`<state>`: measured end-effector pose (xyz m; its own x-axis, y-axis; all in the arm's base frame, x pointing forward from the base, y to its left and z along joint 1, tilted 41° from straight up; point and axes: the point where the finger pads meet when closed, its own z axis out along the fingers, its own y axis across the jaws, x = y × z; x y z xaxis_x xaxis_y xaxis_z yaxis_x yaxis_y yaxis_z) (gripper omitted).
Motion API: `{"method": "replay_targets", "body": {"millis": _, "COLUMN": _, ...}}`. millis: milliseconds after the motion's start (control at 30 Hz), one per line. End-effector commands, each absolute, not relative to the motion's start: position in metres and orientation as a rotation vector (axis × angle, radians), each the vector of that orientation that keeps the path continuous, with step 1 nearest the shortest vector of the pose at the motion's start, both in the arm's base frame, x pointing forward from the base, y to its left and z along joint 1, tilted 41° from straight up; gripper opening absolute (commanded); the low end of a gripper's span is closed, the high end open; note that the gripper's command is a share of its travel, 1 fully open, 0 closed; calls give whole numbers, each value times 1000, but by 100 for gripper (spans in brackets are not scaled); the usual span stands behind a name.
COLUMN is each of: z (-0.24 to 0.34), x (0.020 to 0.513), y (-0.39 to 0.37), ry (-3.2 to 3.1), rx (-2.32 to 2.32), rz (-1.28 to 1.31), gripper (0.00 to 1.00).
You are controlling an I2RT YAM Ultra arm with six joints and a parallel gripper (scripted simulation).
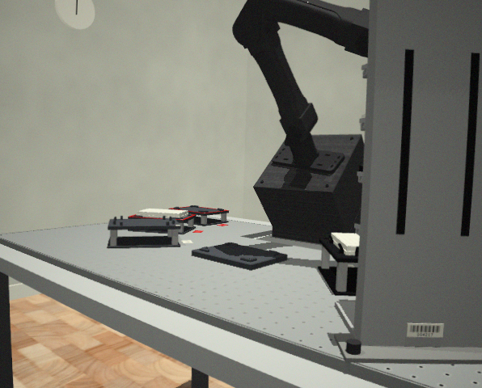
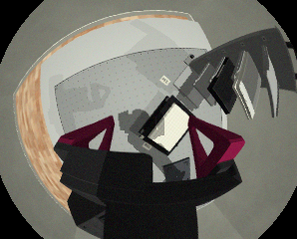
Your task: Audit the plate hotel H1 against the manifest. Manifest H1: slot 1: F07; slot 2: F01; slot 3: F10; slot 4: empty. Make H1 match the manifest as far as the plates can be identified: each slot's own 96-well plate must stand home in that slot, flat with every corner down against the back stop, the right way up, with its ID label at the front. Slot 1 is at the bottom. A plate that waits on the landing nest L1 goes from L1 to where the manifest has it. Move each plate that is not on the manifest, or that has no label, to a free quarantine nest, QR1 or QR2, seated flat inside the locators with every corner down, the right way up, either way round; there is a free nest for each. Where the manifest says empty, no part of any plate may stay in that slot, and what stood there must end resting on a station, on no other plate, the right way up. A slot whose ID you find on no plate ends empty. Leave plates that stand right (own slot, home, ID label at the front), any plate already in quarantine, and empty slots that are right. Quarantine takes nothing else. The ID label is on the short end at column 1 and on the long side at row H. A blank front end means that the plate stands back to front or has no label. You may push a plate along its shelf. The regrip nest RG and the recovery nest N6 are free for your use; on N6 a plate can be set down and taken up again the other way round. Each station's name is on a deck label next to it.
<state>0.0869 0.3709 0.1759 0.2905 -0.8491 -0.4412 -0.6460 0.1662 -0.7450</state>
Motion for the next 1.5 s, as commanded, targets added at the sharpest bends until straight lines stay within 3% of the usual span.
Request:
{"method": "replay_targets", "body": {"millis": 0, "z": 173, "x": 78, "y": 375, "ry": 1384, "rx": -1664, "rz": -305, "gripper": 100}}
{"method": "replay_targets", "body": {"millis": 667, "z": 162, "x": 54, "y": 429, "ry": 1229, "rx": -2054, "rz": -553, "gripper": 100}}
{"method": "replay_targets", "body": {"millis": 1467, "z": 162, "x": 54, "y": 429, "ry": 999, "rx": -2433, "rz": -825, "gripper": 100}}
